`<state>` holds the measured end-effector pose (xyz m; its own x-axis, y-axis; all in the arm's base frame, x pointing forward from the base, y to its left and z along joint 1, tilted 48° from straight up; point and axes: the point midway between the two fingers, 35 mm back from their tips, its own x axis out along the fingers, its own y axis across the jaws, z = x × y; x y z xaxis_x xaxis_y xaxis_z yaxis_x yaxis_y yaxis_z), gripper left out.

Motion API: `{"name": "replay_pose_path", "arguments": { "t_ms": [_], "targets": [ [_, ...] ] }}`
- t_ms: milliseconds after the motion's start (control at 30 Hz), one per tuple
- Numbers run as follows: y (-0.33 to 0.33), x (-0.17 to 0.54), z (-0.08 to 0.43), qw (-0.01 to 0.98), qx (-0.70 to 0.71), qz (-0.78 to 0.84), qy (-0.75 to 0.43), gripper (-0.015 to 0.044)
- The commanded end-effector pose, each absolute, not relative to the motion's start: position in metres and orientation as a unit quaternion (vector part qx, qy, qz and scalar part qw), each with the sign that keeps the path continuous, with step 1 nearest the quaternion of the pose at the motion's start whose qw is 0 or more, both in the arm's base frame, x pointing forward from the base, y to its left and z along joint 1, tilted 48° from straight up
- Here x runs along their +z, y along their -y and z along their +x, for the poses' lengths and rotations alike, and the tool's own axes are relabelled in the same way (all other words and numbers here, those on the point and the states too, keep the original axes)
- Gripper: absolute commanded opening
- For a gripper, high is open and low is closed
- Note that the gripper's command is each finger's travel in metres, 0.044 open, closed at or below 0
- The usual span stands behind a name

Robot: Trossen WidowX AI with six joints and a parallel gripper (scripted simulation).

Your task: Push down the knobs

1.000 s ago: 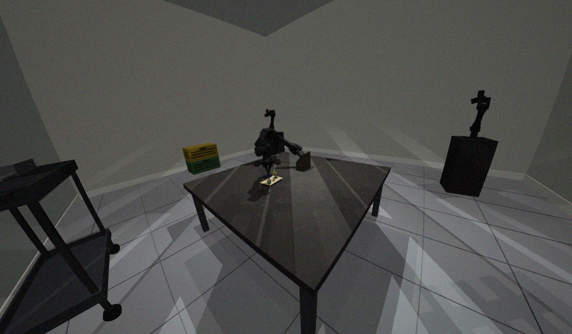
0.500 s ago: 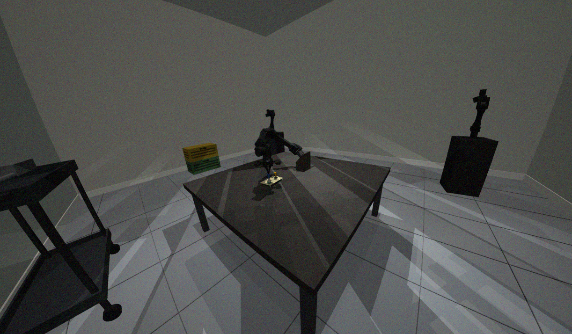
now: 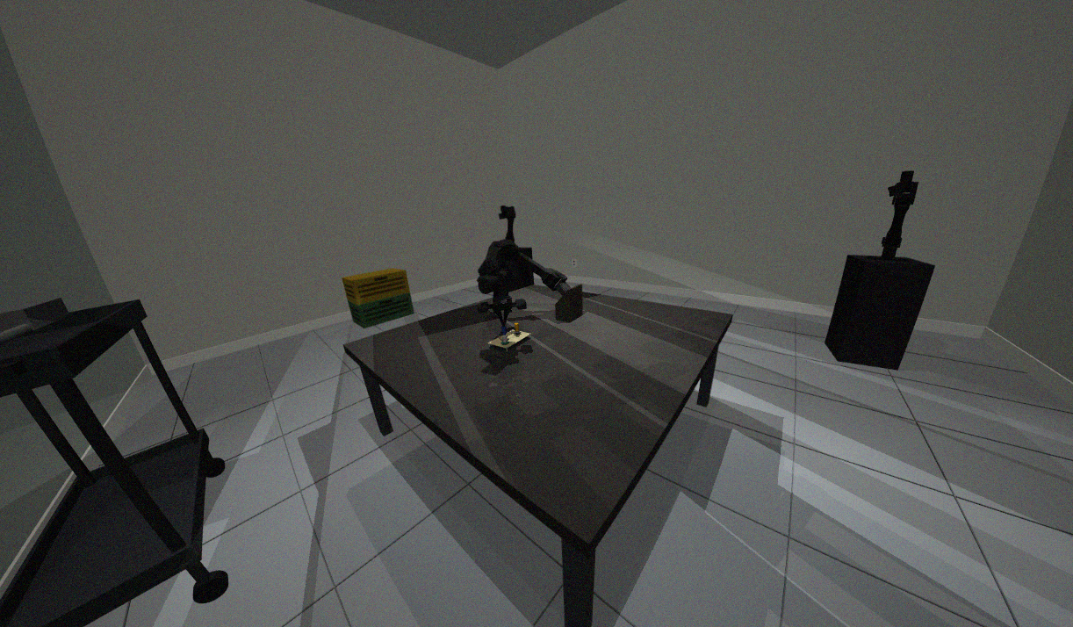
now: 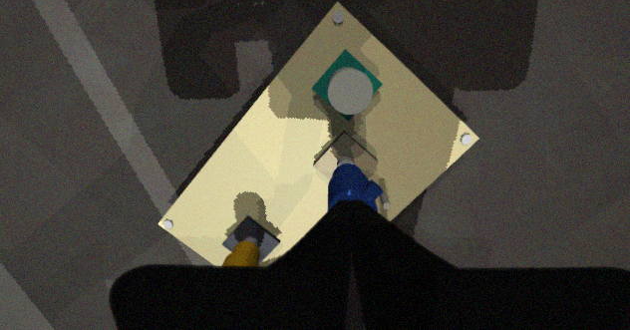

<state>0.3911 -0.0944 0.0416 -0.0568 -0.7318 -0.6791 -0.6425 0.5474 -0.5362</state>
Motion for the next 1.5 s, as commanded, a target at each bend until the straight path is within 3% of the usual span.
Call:
{"name": "replay_pose_path", "arguments": {
  "t_ms": [0, 1467],
  "targets": [
    [0.1108, 0.0318, 0.3912, 0.497, -0.055, -0.464, -0.731, 0.0],
    [0.1183, 0.025, 0.3904, 0.496, -0.056, -0.464, -0.731, 0.0]
  ]
}}
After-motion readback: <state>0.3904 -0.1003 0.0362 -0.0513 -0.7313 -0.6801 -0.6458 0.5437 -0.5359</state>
